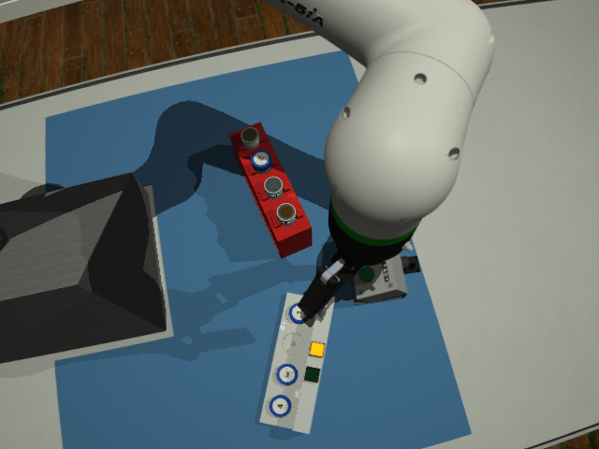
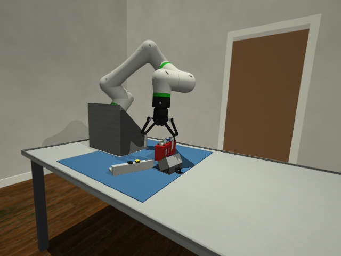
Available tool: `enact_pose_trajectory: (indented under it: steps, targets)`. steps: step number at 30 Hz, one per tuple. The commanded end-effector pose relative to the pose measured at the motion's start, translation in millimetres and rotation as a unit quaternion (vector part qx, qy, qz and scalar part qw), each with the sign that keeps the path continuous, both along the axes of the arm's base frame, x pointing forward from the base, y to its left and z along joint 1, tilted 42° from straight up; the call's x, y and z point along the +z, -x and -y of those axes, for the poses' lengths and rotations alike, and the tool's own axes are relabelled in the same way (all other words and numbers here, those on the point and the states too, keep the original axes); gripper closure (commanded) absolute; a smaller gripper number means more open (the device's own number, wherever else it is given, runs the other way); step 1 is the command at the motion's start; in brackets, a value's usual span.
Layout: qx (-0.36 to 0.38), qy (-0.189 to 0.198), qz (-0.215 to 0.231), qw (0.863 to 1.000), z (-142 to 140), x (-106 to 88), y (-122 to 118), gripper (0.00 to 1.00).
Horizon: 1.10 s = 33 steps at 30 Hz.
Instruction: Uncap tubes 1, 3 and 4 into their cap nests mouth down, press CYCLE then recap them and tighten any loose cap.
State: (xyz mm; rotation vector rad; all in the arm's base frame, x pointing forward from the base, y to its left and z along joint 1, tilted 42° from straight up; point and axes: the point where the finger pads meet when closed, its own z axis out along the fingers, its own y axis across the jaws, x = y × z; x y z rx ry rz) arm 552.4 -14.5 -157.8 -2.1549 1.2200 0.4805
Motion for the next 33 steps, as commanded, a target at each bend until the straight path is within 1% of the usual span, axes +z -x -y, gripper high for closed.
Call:
enact_pose_trajectory:
  steps: [1, 2, 3, 5, 6, 7, 9, 10, 12, 13, 15, 16, 20, 33]
  targets:
    - [0.098, -0.009, 0.099, 0.990, 17, -15.8, 13, 0.00]
    - [0.100, -0.009, 0.101, 0.990, 17, -15.8, 13, 0.00]
    - [0.127, -0.009, 0.125, 0.984, 22, -20.8, 17, 0.00]
    - [0.127, -0.009, 0.125, 0.984, 22, -20.8, 17, 0.00]
    - [0.161, -0.009, 0.155, 0.975, 27, -25.8, 21, 0.00]
    - [0.184, -0.009, 0.175, 0.967, 33, -30.8, 26, 0.00]
    - [0.191, -0.010, 0.182, 0.964, 33, -30.8, 26, 0.00]
    - [0.220, -0.010, 0.208, 0.953, 38, -35.8, 30, 0.00]
    - [0.220, -0.010, 0.208, 0.953, 48, -45.8, 38, 0.00]
    - [0.220, -0.010, 0.208, 0.953, 48, -45.8, 38, 0.00]
    - [0.220, -0.010, 0.208, 0.953, 58, -55.8, 47, 0.00]
    - [0.220, -0.010, 0.208, 0.953, 58, -55.8, 47, 0.00]
    - [0.220, -0.010, 0.208, 0.953, 79, -75.8, 64, 0.00]
    - [0.220, -0.010, 0.208, 0.953, 81, -77.8, 65, 0.00]
